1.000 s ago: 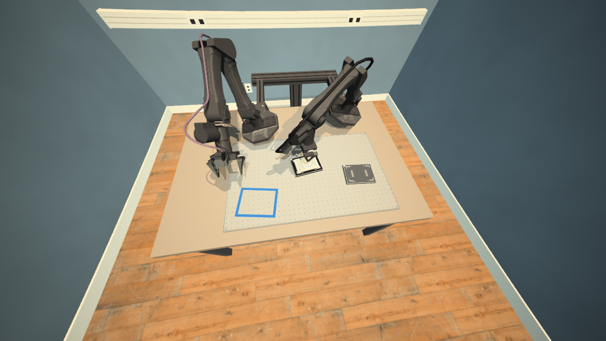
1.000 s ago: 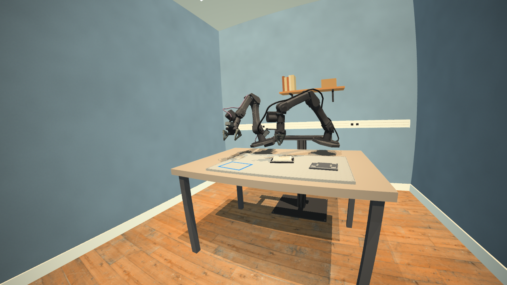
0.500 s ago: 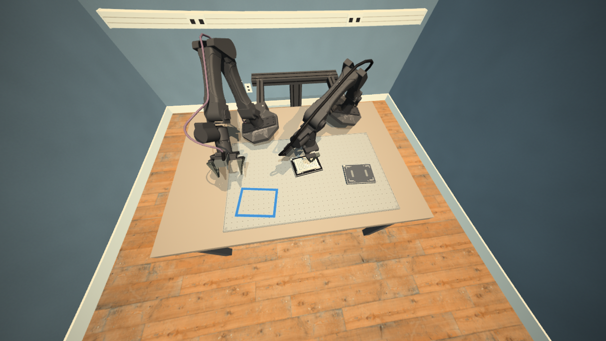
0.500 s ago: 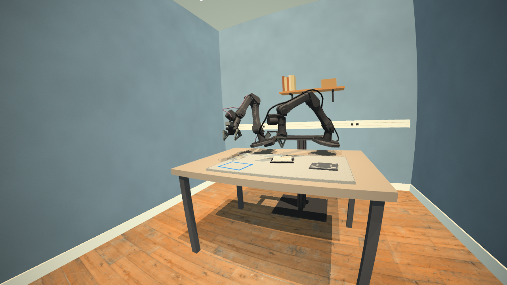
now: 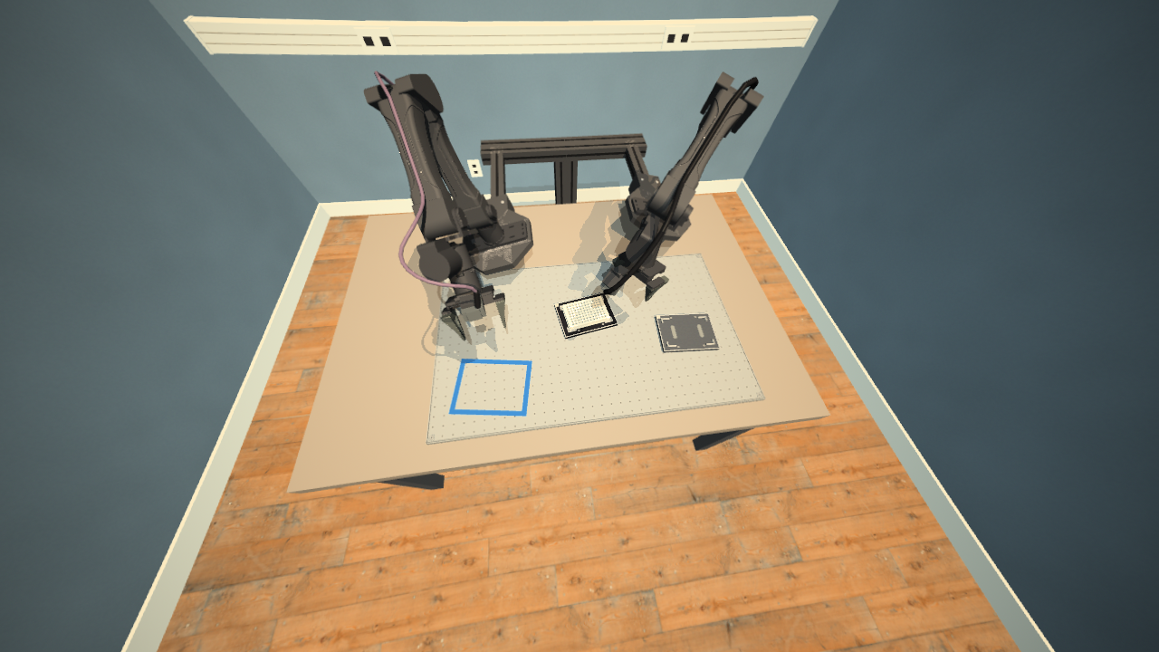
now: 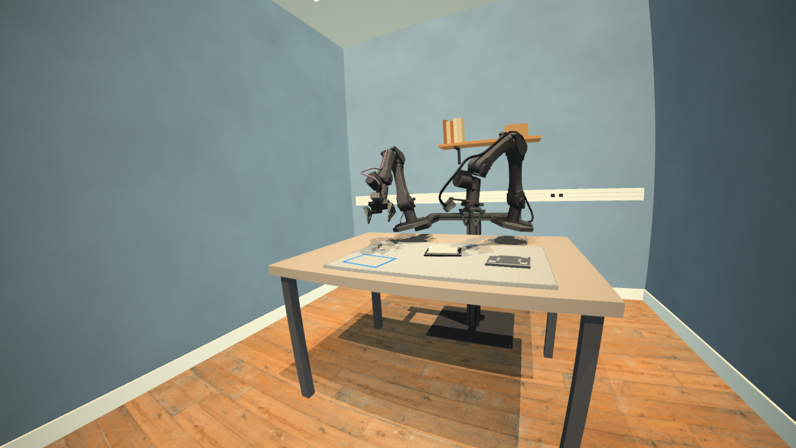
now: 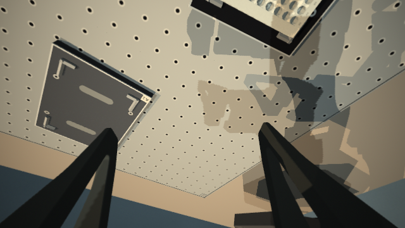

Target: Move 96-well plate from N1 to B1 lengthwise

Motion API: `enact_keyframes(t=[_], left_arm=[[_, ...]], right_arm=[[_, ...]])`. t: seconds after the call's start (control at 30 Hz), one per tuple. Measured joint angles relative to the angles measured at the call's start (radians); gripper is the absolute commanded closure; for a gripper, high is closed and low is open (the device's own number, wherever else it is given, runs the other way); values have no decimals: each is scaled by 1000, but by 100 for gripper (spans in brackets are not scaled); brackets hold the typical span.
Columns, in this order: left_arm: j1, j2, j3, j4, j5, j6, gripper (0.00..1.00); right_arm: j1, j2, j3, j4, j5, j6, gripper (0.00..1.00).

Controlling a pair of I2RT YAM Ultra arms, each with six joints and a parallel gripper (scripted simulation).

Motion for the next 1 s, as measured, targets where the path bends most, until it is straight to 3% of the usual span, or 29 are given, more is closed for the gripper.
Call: enact_keyframes(t=[0.23,0.4,0.6,1.0], left_arm=[[121,-220,-223,179,5,-16,0],[299,-421,-396,290,27,-16,0],[529,-600,-513,418,100,-14,0],[852,-689,-575,581,254,-37,0]], right_arm=[[249,92,0,-48,56,103,0],[478,167,0,-79,91,178,0],[688,244,0,-115,134,261,0],[891,317,21,-157,175,344,0]])
